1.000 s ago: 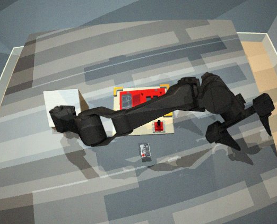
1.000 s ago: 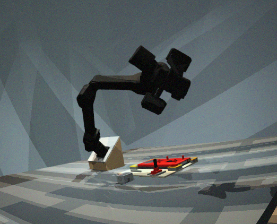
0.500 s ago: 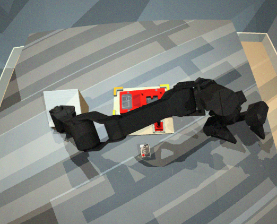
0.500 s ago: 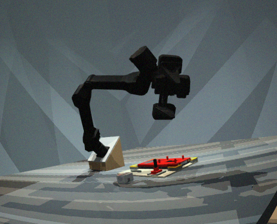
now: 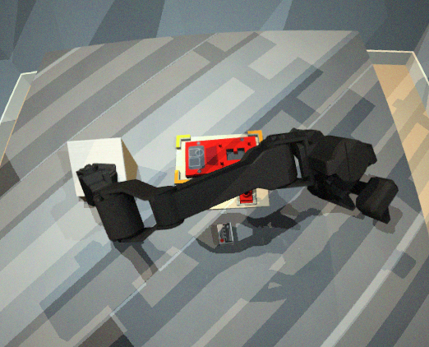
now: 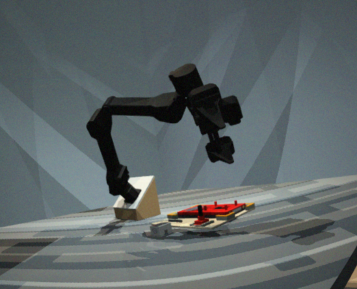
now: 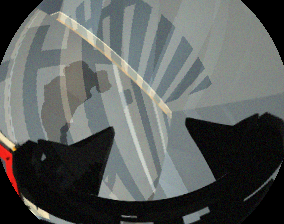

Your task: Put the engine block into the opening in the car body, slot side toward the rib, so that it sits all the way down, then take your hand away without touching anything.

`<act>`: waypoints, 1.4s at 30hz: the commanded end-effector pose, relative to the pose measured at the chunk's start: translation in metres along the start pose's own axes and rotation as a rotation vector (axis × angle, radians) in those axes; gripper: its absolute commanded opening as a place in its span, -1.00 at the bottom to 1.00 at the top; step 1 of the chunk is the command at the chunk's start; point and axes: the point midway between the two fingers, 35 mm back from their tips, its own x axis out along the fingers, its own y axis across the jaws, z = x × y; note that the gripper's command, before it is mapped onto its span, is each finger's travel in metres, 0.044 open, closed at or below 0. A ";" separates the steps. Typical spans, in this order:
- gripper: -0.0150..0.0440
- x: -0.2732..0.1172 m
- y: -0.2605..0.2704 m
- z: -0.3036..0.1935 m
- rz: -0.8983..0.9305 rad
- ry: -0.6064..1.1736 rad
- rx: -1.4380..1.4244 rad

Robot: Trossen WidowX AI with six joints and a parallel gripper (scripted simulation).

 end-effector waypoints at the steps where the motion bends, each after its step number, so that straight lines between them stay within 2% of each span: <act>1: 1.00 -0.002 0.010 -0.003 0.037 -0.012 0.089; 22: 1.00 -0.017 0.065 -0.032 0.274 0.063 0.680; 42: 1.00 -0.047 0.117 -0.078 0.432 0.347 1.226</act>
